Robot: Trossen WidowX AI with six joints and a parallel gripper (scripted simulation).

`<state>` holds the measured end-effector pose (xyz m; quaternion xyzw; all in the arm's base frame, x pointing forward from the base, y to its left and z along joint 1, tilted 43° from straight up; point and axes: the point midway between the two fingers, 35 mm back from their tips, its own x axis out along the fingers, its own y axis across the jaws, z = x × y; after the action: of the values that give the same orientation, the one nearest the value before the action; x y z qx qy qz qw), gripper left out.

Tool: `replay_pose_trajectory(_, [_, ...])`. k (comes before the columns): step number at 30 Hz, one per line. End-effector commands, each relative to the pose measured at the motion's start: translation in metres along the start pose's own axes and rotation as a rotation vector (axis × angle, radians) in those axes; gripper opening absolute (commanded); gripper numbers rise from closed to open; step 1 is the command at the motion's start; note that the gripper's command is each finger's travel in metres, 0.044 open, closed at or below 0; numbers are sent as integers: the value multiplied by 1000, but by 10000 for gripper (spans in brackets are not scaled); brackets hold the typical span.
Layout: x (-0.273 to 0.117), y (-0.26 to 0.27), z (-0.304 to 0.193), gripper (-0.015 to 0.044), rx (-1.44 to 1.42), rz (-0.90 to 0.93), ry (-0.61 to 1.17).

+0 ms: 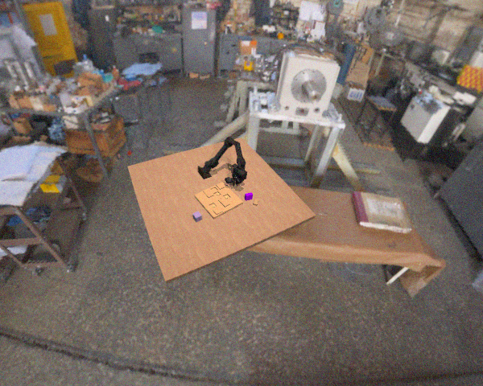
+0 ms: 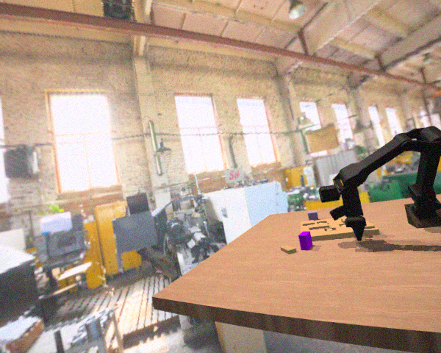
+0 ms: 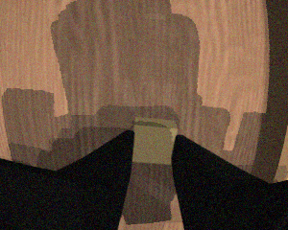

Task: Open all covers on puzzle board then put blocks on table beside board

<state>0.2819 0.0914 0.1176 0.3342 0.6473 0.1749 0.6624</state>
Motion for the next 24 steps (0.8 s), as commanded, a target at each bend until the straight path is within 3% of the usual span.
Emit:
replay_pose_trajectory(1, [7,1,-2,80,3,8,0])
replay_pose_trajectory(4, [9,1,-2,80,3,8,1])
replay_pose_trajectory(18, [4,0,-1,440,0,1,1])
replay_pose_trajectory(24, [-14,0,1,440,0,-1,0])
